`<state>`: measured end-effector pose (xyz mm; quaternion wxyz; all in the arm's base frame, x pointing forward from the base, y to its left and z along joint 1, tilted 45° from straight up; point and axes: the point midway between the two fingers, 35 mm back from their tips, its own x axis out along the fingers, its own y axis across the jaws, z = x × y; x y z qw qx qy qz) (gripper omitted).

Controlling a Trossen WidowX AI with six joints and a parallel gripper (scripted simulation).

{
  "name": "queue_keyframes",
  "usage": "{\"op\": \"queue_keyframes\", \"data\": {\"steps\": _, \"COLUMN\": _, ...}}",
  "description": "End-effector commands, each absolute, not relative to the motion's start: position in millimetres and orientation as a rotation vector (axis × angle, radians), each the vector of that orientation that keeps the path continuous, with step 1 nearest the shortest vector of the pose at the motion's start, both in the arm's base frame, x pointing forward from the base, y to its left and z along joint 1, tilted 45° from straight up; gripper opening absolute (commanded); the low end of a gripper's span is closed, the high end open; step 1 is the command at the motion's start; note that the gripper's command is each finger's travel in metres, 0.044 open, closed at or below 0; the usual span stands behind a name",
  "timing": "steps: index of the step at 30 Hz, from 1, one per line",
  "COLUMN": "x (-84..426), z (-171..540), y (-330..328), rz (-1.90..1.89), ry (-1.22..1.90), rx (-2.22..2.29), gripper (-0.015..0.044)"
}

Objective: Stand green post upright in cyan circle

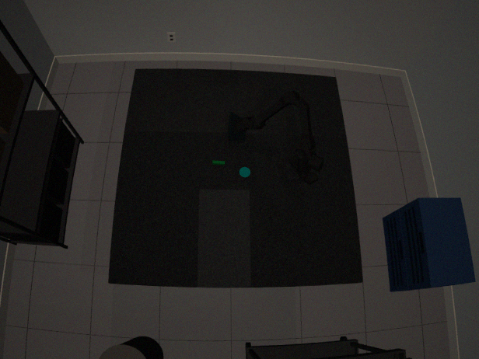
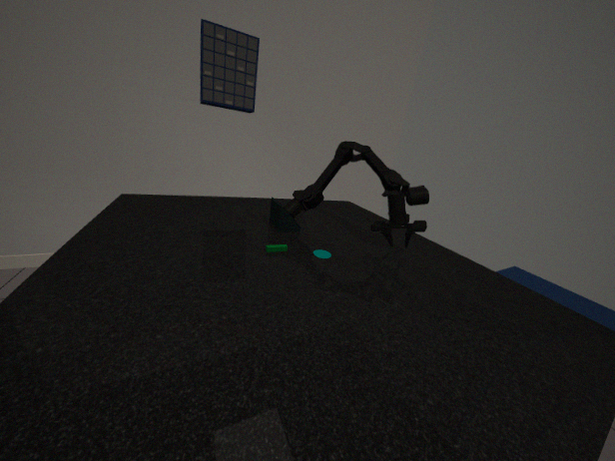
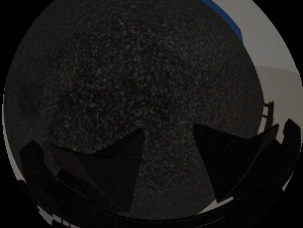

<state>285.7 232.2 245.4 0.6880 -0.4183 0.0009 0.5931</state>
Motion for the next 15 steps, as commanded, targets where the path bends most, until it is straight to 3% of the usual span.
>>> {"op": "queue_keyframes", "data": {"steps": 1, "x": 309.0, "z": 219.0, "y": 202.0, "rz": 1.292, "ry": 0.101, "rx": -0.988, "gripper": 0.0233}}
{"op": "queue_keyframes", "data": {"steps": 15, "x": 345.1, "z": 140.0, "y": 85.2, "rz": 1.249, "ry": 0.41, "rx": -1.057, "gripper": 0.0233}}
